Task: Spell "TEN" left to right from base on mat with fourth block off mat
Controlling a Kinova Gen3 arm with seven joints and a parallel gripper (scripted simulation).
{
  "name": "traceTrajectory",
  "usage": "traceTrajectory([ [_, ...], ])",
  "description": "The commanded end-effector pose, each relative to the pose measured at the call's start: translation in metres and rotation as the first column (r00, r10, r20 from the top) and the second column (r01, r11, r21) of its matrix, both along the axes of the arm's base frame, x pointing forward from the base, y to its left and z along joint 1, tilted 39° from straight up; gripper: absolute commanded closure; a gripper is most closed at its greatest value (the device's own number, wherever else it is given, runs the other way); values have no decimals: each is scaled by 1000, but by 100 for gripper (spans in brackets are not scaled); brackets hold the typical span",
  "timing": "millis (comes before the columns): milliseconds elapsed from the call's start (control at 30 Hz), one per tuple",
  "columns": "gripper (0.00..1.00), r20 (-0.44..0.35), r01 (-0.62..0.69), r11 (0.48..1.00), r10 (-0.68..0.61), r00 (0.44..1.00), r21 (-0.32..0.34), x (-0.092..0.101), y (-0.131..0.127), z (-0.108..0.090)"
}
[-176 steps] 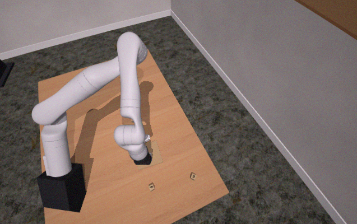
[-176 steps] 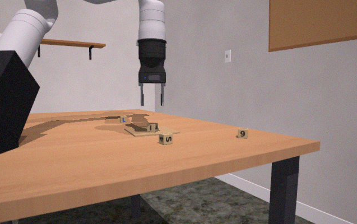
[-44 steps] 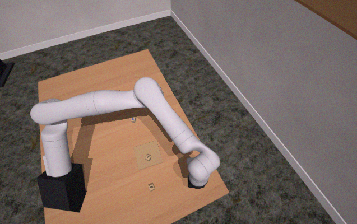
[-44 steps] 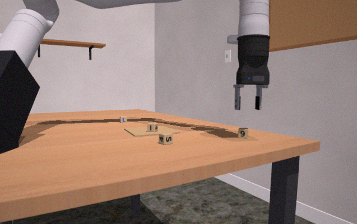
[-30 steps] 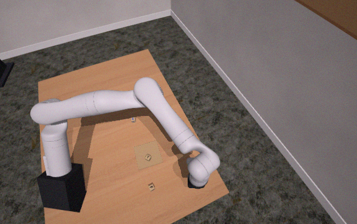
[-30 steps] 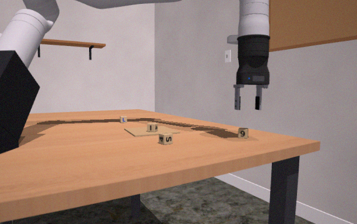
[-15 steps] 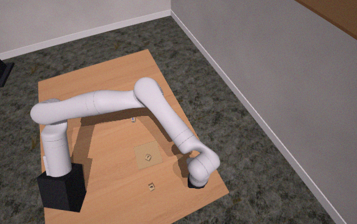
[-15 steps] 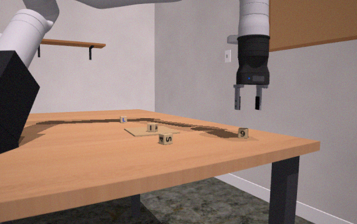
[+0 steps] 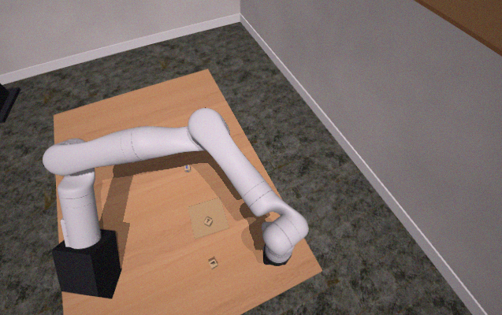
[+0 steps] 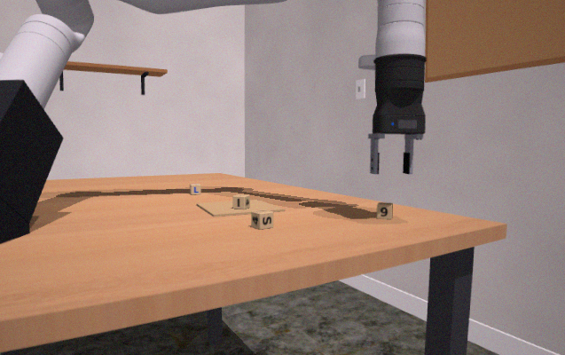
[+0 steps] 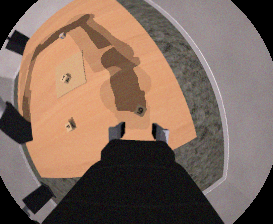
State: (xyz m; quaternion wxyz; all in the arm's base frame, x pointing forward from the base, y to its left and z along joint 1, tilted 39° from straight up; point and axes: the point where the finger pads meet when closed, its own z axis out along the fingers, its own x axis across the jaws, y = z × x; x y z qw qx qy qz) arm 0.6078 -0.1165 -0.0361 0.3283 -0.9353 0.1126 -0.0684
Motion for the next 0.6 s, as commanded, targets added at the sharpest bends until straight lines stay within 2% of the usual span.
traceTrajectory([
  [0, 0, -17, 23, 1000, -23, 1000, 3, -6, -4, 0],
  [67, 0, -44, 55, 998, -54, 998, 9, -15, -6, -1],
  [133, 0, -44, 55, 998, -54, 998, 9, -15, -6, -1],
  [233, 0, -102, 125, 992, -122, 987, 19, -34, -11, -2],
  [400, 0, -236, 289, 957, -275, 932, 29, -81, -17, -3],
  [567, 0, -381, 471, 882, -429, 819, 17, -136, -17, 0],
])
